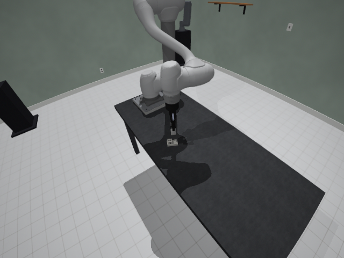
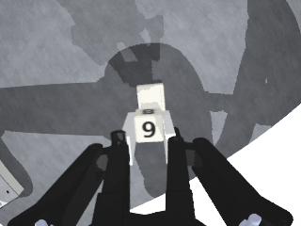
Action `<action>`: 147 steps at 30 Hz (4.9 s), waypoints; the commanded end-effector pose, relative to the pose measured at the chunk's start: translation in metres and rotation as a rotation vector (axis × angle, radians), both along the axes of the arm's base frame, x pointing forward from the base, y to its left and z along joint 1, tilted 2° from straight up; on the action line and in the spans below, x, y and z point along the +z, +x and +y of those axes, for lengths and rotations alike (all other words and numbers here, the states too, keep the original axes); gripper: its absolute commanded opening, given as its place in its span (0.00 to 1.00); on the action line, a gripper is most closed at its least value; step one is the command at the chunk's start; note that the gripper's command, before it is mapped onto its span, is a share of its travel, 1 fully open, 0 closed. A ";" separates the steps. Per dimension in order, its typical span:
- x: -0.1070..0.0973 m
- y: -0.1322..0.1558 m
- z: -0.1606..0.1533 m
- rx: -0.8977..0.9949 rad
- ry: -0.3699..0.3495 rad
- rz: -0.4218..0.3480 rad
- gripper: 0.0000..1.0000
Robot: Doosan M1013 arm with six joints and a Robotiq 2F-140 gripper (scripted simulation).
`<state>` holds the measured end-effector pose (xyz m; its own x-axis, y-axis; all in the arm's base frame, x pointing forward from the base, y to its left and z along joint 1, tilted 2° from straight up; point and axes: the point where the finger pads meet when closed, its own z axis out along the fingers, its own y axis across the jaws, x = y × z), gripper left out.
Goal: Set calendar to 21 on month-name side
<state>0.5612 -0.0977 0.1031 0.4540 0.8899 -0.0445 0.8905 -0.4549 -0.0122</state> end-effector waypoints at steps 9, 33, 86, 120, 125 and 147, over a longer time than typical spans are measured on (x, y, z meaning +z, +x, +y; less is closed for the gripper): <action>0.004 0.004 0.003 0.078 0.006 -0.005 0.24; 0.004 0.005 0.003 0.934 0.029 0.023 0.24; 0.005 0.008 0.002 2.751 0.077 0.087 0.24; 0.003 0.008 0.002 3.140 0.086 0.101 0.24; -0.001 0.008 0.001 3.140 0.086 0.101 0.24; -0.056 0.007 -0.001 3.140 0.086 0.101 0.24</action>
